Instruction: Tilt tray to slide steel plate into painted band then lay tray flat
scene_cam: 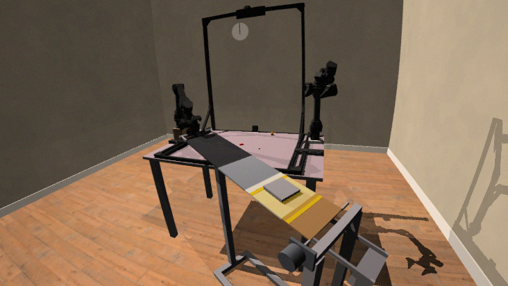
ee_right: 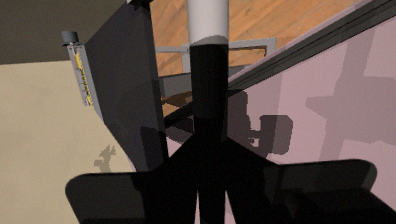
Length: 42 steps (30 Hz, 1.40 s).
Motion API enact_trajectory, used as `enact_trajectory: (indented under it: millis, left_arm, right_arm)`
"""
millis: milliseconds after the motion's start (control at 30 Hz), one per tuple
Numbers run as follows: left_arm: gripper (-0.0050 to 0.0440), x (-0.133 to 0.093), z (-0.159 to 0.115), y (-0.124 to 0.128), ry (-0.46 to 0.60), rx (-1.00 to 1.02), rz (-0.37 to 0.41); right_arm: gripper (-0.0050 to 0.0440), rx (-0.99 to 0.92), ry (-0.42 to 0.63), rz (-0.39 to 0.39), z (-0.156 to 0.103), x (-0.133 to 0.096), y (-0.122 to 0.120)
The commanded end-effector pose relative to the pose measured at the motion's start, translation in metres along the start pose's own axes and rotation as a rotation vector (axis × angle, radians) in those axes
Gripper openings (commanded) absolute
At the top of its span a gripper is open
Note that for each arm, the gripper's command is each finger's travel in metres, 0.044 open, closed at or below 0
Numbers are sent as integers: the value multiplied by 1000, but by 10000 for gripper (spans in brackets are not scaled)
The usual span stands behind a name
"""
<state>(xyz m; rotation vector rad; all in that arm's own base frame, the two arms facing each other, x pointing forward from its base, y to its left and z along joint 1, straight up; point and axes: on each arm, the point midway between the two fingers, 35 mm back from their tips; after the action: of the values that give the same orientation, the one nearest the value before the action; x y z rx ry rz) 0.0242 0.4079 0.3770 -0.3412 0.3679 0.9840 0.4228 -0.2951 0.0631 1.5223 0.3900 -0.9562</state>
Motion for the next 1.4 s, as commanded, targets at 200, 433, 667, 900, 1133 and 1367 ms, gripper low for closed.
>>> enact_trajectory:
  millis: [200,433,667,900,1133,1367]
  left_arm:
    - [440,0,1,-1,-2,5,-1]
    - [440,0,1,-1,-2,5,-1]
    - [440,0,1,-1,-2,5,-1]
    - [440,0,1,-1,-2,5,-1]
    - [440,0,1,-1,-2,5,-1]
    - [440,0,1,-1,-2,5,-1]
  right_arm:
    - [0,-1,-3,-15,1,4,-1]
    - [0,-1,-4,-6,1,0,3]
    - [0,-1,-5,0,1,-2,6]
    - [0,-1,-6,9,2,-6,10]
    - [0,-1,-6,12,2,-9,15]
    - [0,-1,-6,16,3,-12,18]
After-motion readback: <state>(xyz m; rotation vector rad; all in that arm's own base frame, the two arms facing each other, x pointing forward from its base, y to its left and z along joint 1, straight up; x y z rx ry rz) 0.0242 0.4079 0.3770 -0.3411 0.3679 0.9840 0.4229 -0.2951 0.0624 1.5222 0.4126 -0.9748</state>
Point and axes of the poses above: on each arm, the point midway between the two fingers, 35 mm back from their tips, its own x axis out along the fingers, its own y axis across the jaws, z = x × y, and after that the axes turned 7 degrees about -x, right-handed
